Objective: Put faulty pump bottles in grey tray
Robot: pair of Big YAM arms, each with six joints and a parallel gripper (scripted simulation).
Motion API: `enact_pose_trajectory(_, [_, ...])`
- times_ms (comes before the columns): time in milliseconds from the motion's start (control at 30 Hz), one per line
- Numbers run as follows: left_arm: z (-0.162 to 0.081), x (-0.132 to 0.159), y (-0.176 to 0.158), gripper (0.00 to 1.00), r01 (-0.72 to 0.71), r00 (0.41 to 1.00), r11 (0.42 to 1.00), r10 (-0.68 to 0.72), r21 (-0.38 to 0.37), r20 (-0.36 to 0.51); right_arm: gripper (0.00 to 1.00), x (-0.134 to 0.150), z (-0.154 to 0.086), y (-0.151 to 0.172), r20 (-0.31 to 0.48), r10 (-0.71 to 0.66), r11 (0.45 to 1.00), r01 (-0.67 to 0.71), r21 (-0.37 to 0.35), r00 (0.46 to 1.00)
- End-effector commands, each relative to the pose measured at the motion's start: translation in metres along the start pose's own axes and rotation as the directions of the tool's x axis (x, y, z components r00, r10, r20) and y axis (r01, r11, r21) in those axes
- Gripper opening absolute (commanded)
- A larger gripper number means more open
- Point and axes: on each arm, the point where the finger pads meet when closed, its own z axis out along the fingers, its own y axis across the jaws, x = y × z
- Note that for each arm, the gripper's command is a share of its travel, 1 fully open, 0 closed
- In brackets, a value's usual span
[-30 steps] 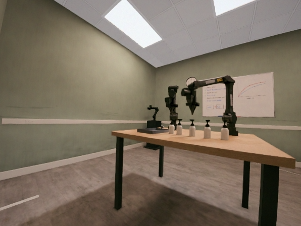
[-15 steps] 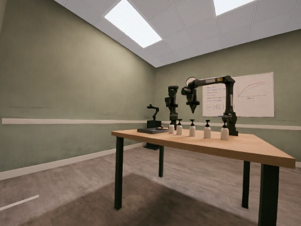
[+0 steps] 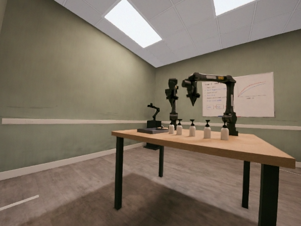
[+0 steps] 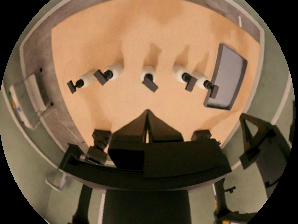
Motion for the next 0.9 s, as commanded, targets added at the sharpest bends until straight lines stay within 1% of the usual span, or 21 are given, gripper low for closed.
enact_pose_trajectory(0, [-0.014,-0.009,-0.004,0.0,-0.002,1.0,1.0,0.002,0.017,0.018,0.0,-0.009,-0.014,0.004,0.015,0.009,1.0,-0.009,-0.007,1.0])
enact_pose_trajectory(133, [-0.014,-0.009,-0.005,0.0,-0.002,1.0,1.0,0.002,0.019,0.021,0.0,-0.009,-0.014,0.004,0.015,0.009,1.0,-0.009,-0.007,1.0])
enact_pose_trajectory(167, [-0.004,-0.004,-0.003,0.0,0.0,1.0,1.0,0.0,0.006,0.006,0.0,-0.009,-0.014,0.004,0.015,0.009,1.0,-0.009,-0.007,1.0])
enact_pose_trajectory(233, [-0.004,-0.004,-0.003,0.0,0.0,1.0,1.0,0.0,0.006,0.006,0.0,-0.009,-0.014,0.004,0.015,0.009,1.0,-0.009,-0.007,1.0])
enact_pose_trajectory(267, [-0.004,-0.004,-0.003,0.0,0.0,1.0,1.0,0.0,0.006,0.006,0.0,-0.005,-0.004,0.002,0.0,0.002,1.0,-0.002,0.0,1.0])
enact_pose_trajectory(367, [-0.004,-0.004,-0.003,0.0,0.0,1.0,1.0,0.0,0.006,0.006,0.0,-0.005,-0.004,0.002,0.0,0.002,1.0,-0.002,0.0,1.0])
enact_pose_trajectory(433, [-0.002,-0.01,0.002,0.0,-0.014,1.0,1.0,0.014,0.014,0.016,0.0,-0.005,-0.004,0.002,0.0,0.002,1.0,-0.002,0.0,1.0])
enact_pose_trajectory(467, [0.012,-0.005,0.011,0.0,-0.029,1.0,1.0,0.029,0.0,-0.004,0.0,-0.005,-0.004,0.002,0.0,0.002,1.0,-0.002,0.0,1.0])
enact_pose_trajectory(533, [0.014,-0.006,0.024,0.0,-0.048,0.999,0.999,0.048,0.011,0.014,0.0,-0.005,-0.004,0.002,0.0,0.002,1.0,-0.002,0.0,1.0])
enact_pose_trajectory(667, [0.046,-0.011,0.064,0.0,-0.053,0.999,0.999,0.053,0.009,0.015,0.0,-0.005,-0.004,0.002,0.0,0.002,1.0,-0.002,0.0,1.0])
enact_pose_trajectory(700, [0.052,-0.012,0.072,0.0,-0.05,0.999,0.999,0.05,0.009,0.014,0.0,-0.006,0.003,0.005,-0.014,0.012,1.0,-0.012,0.006,1.0])
enact_pose_trajectory(800, [0.068,-0.014,0.092,0.0,-0.04,0.999,0.999,0.04,0.007,0.013,0.0,-0.011,0.016,0.021,0.001,0.04,0.999,-0.04,-0.001,0.999])
enact_pose_trajectory(833, [0.073,-0.015,0.098,0.0,-0.036,0.999,0.999,0.036,0.007,0.012,0.0,-0.005,0.035,0.025,-0.021,0.046,0.999,-0.045,0.01,0.999])
enact_pose_trajectory(867, [0.077,-0.015,0.104,0.0,-0.032,0.999,0.999,0.032,0.007,0.012,0.0,-0.006,0.044,0.034,-0.021,0.046,0.999,-0.046,0.01,0.999])
